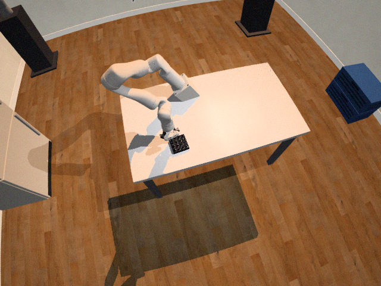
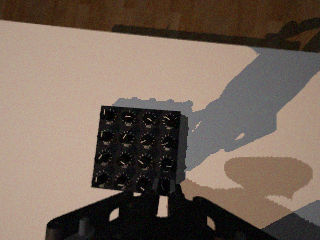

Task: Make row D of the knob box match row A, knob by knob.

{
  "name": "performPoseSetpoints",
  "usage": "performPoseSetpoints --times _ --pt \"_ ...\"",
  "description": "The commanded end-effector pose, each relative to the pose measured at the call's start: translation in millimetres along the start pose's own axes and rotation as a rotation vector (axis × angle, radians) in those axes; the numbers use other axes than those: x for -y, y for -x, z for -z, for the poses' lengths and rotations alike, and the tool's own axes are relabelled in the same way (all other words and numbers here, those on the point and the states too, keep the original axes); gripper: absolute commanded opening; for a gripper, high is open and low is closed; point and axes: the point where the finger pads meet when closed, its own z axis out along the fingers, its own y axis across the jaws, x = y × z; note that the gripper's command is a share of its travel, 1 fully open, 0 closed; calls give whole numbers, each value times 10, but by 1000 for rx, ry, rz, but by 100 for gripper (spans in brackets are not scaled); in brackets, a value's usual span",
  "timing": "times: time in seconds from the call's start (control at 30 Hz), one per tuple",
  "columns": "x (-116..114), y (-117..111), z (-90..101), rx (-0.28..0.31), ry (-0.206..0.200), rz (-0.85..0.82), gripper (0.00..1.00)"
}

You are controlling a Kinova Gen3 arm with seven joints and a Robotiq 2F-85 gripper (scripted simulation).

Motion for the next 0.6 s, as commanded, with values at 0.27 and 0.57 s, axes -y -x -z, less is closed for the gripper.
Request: performPoseSetpoints --times 0.27,0.57 --pt "0 -5 4 -1 0 0 8" --pt "0 -5 4 -1 0 0 19"
